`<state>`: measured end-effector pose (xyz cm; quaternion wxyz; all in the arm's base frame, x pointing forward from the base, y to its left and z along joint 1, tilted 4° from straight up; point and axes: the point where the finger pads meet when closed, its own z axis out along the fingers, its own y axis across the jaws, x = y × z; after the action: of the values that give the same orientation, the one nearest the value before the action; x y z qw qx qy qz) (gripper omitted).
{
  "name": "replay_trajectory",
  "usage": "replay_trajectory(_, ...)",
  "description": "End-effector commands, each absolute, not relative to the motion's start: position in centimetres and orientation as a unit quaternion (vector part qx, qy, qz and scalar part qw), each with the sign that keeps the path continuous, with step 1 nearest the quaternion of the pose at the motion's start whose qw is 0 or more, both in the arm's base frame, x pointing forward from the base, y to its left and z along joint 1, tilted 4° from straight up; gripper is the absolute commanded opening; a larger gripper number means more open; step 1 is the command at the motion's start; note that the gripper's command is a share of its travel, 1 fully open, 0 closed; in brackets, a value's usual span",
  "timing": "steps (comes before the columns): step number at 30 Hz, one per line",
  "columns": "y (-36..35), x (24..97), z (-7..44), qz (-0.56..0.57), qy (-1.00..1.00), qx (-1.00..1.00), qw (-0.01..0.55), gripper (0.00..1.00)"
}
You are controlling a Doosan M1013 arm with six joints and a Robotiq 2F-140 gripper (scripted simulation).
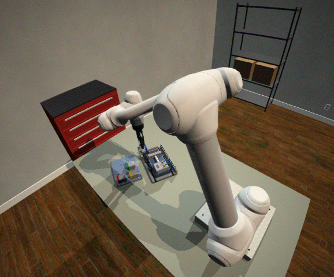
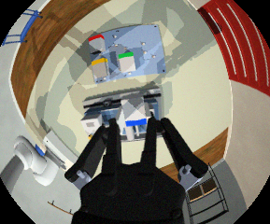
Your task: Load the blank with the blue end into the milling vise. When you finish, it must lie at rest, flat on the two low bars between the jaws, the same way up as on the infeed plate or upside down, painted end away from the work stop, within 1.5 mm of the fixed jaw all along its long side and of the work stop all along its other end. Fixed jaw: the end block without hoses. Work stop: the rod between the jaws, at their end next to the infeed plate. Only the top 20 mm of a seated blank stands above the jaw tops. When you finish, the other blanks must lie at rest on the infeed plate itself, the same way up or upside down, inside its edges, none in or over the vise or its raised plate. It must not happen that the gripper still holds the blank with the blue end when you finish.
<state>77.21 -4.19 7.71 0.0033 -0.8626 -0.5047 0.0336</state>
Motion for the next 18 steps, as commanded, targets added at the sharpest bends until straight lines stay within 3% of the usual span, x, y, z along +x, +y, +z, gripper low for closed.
replay_trajectory(1, -5.1, 76.7, 7.7, 0.033, -0.505, -0.863, 0.003, 0.00)
replay_trajectory(18, -10.0, 74.1, 7.9, 0.034, -0.505, -0.863, 0.003, 0.00)
